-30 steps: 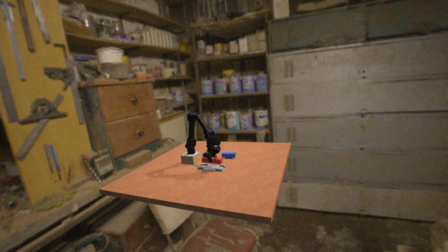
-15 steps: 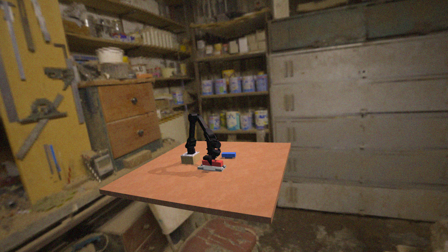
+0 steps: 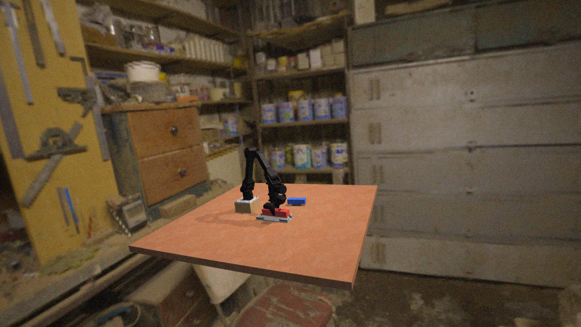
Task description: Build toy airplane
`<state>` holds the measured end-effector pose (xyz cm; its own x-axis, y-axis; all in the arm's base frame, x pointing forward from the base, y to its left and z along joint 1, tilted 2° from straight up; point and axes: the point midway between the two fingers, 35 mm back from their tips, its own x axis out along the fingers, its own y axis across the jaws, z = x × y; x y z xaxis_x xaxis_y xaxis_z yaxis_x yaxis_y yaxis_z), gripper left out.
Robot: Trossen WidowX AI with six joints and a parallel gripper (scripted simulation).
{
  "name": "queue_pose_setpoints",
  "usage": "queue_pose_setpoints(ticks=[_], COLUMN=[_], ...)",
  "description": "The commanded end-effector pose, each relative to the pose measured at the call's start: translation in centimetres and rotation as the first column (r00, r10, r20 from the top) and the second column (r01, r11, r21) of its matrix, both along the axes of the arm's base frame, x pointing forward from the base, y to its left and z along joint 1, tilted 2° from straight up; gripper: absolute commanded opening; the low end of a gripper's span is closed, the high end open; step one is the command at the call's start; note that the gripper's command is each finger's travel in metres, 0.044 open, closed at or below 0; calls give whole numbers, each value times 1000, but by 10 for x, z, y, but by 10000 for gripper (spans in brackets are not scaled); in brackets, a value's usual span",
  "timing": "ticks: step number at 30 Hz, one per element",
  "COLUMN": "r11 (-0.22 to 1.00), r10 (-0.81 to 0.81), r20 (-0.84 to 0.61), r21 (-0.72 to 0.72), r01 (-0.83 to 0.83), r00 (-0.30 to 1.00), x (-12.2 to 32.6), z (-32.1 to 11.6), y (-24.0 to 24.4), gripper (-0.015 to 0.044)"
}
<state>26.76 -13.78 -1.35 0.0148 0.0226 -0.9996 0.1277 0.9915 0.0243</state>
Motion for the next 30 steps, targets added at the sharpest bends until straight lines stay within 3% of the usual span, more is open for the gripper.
queue_pose_setpoints(ticks=[1, 3, 19, 26, 30], r11=[1000, 1000, 1000, 1000, 1000], r10=[0, 0, 0, 0, 3], r20=[1, 1, 1, 1, 3], r21=[-1, -1, -1, -1, -4], r01=[0, 0, 0, 0, -3], r00=[1000, 1000, 1000, 1000, 1000], x=[0, 0, 0, 1, 4], z=[0, 0, 0, 3, 62], y=[0, 0, 0, 0, -4], gripper=[65, 13, 433, 440, 440])
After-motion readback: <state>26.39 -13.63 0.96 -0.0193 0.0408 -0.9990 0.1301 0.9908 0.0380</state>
